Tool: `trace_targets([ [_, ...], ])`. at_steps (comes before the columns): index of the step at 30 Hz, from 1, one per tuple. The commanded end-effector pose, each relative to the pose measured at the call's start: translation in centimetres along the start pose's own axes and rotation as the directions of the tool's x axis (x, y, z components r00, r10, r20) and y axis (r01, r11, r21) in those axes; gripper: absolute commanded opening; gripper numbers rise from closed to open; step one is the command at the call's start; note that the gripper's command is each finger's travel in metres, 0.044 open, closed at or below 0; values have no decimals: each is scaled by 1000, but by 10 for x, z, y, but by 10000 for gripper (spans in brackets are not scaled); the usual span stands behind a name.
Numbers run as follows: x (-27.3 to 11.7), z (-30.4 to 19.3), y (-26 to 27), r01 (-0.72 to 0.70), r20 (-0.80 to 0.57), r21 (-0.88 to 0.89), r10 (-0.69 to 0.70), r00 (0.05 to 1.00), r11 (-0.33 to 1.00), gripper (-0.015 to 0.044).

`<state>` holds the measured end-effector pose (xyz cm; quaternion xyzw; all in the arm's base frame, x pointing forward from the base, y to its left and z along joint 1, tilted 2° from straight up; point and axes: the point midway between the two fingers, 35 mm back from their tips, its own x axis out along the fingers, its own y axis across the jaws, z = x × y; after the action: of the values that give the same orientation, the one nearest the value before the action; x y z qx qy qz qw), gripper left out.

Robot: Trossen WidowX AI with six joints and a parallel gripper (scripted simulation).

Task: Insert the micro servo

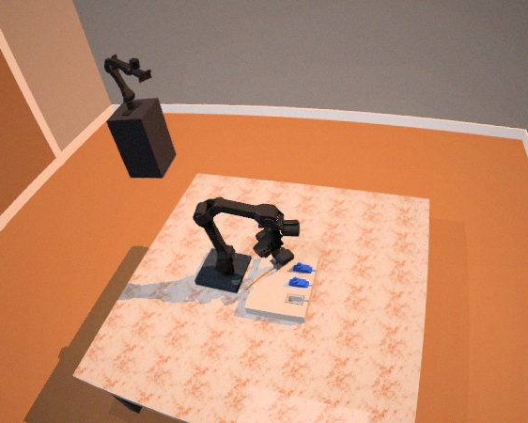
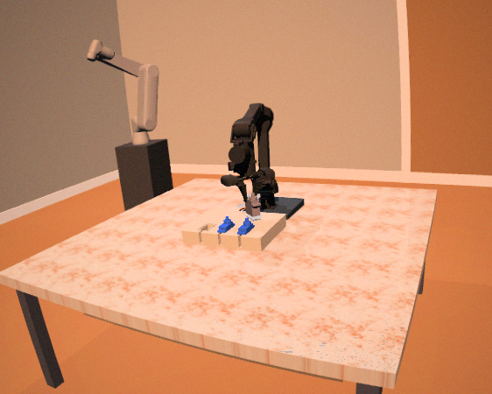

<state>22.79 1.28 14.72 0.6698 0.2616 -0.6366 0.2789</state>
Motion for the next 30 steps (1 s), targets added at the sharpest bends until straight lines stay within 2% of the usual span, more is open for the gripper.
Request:
trace_targets([
  [1,-2,-3,4,-2,-10,-4,2,1000,1000,0],
  [30,-2,82,77,-8,-3,-4,8,1000,1000,0],
])
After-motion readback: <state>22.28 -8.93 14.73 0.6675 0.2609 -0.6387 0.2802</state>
